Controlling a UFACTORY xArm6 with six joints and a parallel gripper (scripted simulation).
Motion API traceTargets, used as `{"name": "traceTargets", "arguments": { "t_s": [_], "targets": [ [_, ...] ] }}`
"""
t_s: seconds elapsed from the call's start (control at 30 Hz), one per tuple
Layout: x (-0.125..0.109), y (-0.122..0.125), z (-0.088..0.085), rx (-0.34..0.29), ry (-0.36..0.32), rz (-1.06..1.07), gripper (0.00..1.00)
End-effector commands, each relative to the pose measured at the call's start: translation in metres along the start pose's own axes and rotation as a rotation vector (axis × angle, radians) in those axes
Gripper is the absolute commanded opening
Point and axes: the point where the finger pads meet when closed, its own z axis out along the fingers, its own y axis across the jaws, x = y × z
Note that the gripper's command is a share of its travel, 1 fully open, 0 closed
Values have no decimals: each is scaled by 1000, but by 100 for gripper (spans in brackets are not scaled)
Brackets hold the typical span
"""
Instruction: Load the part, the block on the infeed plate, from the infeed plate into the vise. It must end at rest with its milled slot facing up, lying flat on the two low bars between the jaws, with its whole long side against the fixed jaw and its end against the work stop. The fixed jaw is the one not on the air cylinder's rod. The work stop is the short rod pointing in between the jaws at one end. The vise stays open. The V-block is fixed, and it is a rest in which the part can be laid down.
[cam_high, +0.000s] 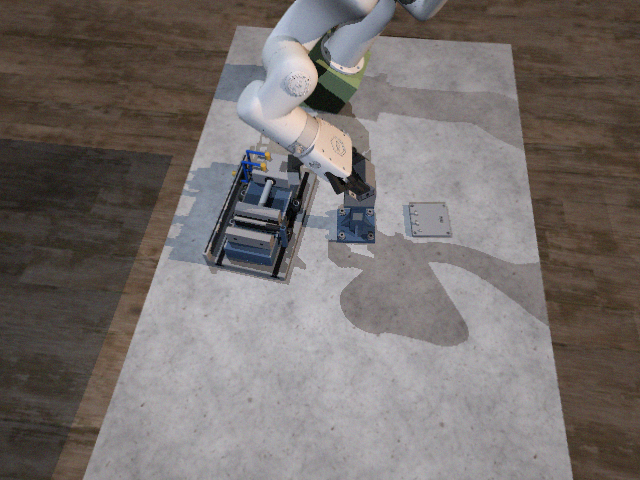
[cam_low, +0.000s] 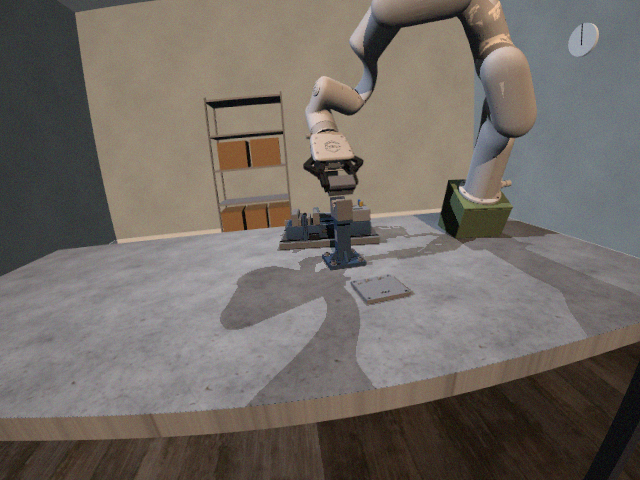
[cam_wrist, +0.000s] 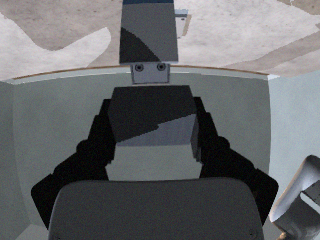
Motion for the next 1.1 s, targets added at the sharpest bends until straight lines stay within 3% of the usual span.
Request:
{"name": "traceTargets", "arguments": {
  "t_s": [0.0, 1.07],
  "targets": [
    [3, -1, 2, 2, 2, -3, 0],
    [20, -1, 19, 2, 2, -3, 0]
  ]
}}
